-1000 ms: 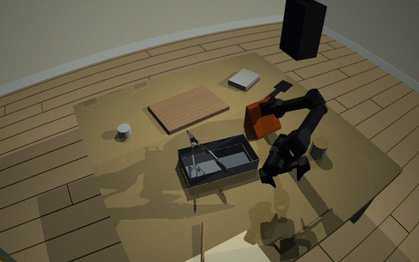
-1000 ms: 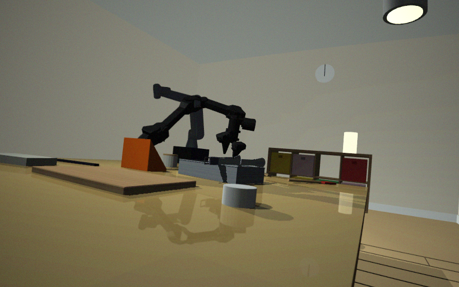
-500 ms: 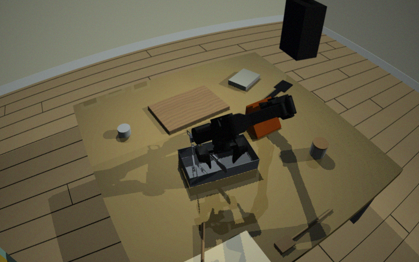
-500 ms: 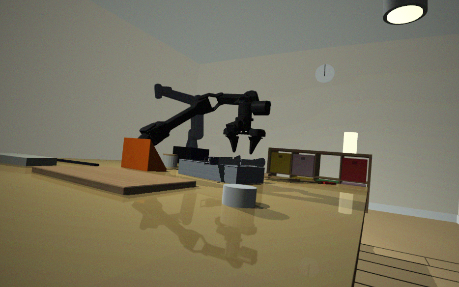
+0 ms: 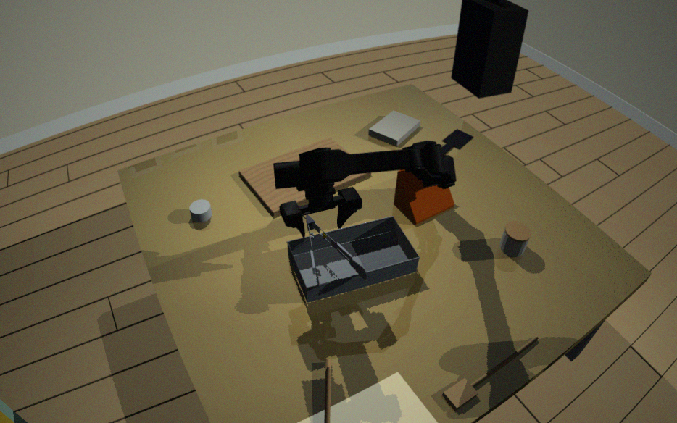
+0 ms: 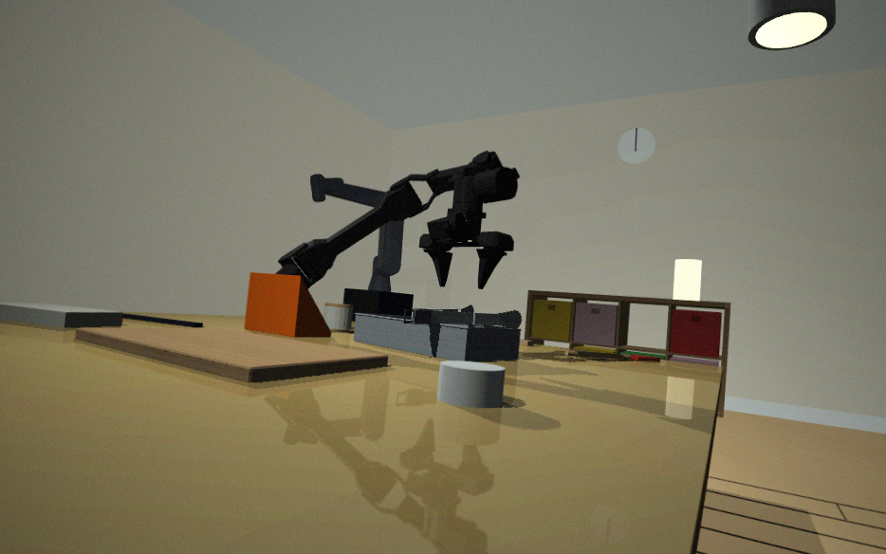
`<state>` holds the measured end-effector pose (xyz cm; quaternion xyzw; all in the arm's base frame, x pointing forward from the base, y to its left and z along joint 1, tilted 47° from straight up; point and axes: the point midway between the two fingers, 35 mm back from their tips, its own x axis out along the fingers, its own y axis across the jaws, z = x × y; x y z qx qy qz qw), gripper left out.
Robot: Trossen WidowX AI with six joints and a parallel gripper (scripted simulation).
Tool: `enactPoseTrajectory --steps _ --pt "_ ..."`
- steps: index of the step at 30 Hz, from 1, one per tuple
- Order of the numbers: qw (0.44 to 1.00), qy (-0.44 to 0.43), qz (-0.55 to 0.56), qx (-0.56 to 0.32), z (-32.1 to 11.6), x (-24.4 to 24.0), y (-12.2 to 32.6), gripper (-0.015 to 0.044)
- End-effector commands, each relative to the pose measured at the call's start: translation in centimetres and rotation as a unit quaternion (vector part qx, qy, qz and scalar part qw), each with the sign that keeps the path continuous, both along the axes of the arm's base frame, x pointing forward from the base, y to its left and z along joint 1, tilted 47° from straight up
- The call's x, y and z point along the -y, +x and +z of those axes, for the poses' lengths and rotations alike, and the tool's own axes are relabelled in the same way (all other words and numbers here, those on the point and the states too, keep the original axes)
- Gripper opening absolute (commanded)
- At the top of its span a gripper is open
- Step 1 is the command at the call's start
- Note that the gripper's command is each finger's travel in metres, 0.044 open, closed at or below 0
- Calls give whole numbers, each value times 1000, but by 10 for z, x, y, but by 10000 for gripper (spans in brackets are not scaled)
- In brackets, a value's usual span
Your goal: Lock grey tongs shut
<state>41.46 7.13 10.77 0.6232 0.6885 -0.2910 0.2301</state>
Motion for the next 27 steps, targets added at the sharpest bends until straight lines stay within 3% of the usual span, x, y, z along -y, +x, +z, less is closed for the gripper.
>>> enactPoseTrajectory --steps 1,27 --pt "1000 -3 5 7 0 1 0 440" --pt "1000 -4 4 7 -19 -12 -4 440"
